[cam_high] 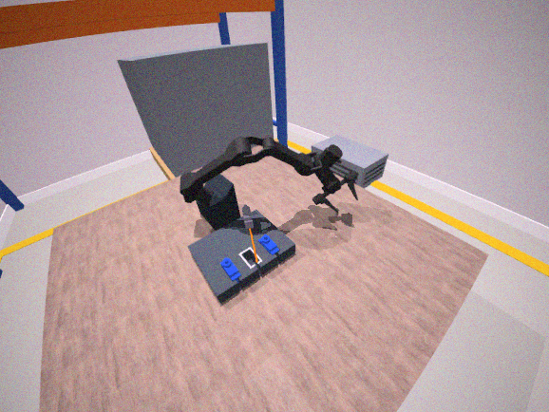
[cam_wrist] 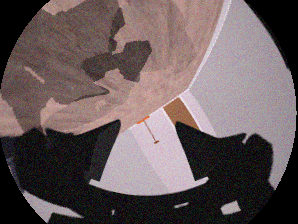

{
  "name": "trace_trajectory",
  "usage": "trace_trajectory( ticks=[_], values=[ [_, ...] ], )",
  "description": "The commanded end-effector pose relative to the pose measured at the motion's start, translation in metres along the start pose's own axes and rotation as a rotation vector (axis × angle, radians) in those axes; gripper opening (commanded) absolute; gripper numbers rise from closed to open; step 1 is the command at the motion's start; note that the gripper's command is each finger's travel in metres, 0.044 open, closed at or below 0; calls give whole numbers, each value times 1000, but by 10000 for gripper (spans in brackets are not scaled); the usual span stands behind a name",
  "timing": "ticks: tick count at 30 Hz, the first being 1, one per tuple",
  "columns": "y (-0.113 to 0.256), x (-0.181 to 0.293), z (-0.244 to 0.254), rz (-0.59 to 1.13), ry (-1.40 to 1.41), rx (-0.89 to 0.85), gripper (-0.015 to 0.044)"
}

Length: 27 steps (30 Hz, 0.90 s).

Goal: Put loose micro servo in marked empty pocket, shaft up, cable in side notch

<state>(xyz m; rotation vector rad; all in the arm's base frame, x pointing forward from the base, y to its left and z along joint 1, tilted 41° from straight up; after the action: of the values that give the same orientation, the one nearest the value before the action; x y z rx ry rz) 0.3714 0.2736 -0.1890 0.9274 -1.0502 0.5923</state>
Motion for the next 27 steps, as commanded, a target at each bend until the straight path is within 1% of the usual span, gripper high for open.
trace_trajectory(
  ticks=[1,2,15,27],
  values=[
    [0,0,0,-1,-5,0,426],
    [0,1,0,-4,-14,0,440],
    [6,32,13,-99,-338,-26,440],
    [14,62,32,-187,-668,-101,440]
  ],
)
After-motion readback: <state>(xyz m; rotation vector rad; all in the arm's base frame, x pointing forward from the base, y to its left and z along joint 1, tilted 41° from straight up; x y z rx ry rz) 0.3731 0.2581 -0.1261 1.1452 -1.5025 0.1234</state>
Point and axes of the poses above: the point midway between the two fingers, 35 mm back from their tips, its own y axis back along the fingers, its own z axis across the jaws, x = y × z, the point moved 9 cm from there along y, back along the fingers, and after that the axes turned 8 degrees about y, right-handed, at the moved point
